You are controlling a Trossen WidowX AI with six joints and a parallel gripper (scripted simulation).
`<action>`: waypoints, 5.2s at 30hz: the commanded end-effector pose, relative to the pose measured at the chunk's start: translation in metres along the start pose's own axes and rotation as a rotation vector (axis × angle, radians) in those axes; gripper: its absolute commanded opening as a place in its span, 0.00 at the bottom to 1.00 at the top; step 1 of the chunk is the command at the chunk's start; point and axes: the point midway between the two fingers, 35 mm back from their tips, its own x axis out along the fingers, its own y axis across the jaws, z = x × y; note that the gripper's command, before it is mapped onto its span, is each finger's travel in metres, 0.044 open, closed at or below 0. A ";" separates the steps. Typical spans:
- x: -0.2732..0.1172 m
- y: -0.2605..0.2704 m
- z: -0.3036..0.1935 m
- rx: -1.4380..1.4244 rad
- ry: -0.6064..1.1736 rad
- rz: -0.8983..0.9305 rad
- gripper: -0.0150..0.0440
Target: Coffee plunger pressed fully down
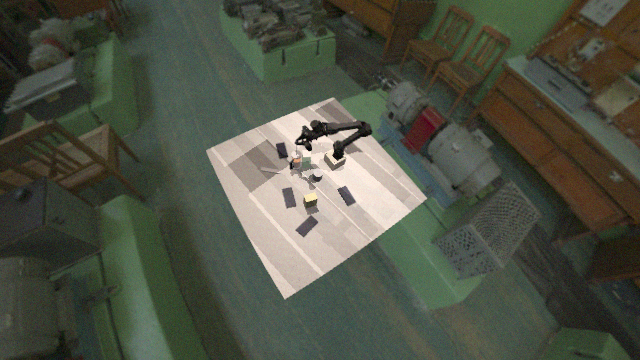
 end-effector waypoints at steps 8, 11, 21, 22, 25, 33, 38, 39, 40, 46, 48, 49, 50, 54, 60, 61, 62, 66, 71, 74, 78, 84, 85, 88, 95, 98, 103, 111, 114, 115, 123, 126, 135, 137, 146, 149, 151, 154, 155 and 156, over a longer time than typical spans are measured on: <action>0.004 0.000 -0.004 0.004 0.001 -0.001 0.47; 0.008 0.000 -0.008 0.004 0.001 -0.001 0.47; 0.020 0.000 -0.020 0.004 0.000 -0.001 0.47; 0.021 0.000 -0.021 0.004 0.000 -0.001 0.47; 0.024 0.000 -0.025 0.004 0.000 -0.001 0.47; 0.033 0.000 -0.035 0.004 0.000 -0.001 0.47; 0.038 0.000 -0.041 0.004 0.000 -0.001 0.47; 0.039 0.000 -0.043 0.004 0.000 -0.001 0.47; 0.040 0.000 -0.044 0.004 0.000 -0.001 0.47; 0.046 0.000 -0.052 0.004 0.000 -0.001 0.47; 0.048 0.000 -0.054 0.004 0.000 -0.001 0.47; 0.049 0.000 -0.056 0.004 0.000 -0.001 0.47; 0.050 0.000 -0.057 0.004 0.000 -0.001 0.47; 0.055 0.000 -0.062 0.004 0.000 -0.001 0.47; 0.061 0.000 -0.070 0.004 0.000 -0.001 0.47; 0.062 0.001 -0.071 0.004 0.000 -0.001 0.47; 0.063 0.001 -0.072 0.004 0.000 -0.001 0.47; 0.067 0.001 -0.076 0.004 0.000 -0.001 0.47; 0.074 0.001 -0.079 0.004 0.000 -0.001 0.47; 0.077 0.001 -0.077 0.004 -0.001 -0.001 0.47; 0.079 0.001 -0.076 0.004 -0.001 -0.001 0.47; 0.082 0.002 -0.073 0.004 -0.001 -0.001 0.47; 0.082 0.002 -0.073 0.004 -0.001 -0.001 0.47; 0.083 0.002 -0.072 0.004 -0.001 -0.001 0.47; 0.084 0.002 -0.071 0.004 -0.001 -0.001 0.47; 0.085 0.002 -0.070 0.004 -0.001 0.000 0.47; 0.086 0.002 -0.070 0.004 -0.001 0.000 0.47; 0.087 0.002 -0.068 0.004 -0.002 0.000 0.47; 0.087 0.002 -0.068 0.004 -0.002 0.000 0.47; 0.087 0.002 -0.068 0.004 -0.002 0.000 0.47; 0.086 0.002 -0.064 -0.003 -0.017 0.000 0.47; 0.086 0.002 -0.064 -0.003 -0.017 0.000 0.47; 0.086 0.002 -0.064 -0.003 -0.017 0.000 0.82; 0.086 0.002 -0.064 -0.003 -0.017 0.000 0.91; 0.077 0.001 -0.054 -0.002 -0.015 0.000 1.00; 0.057 0.001 -0.038 0.000 -0.010 0.000 1.00; 0.038 0.000 -0.027 0.001 -0.005 0.000 1.00; 0.013 0.000 -0.018 0.003 0.000 0.000 1.00; 0.012 0.000 -0.018 0.003 0.001 0.000 1.00; 0.012 0.000 -0.018 0.003 0.001 0.000 1.00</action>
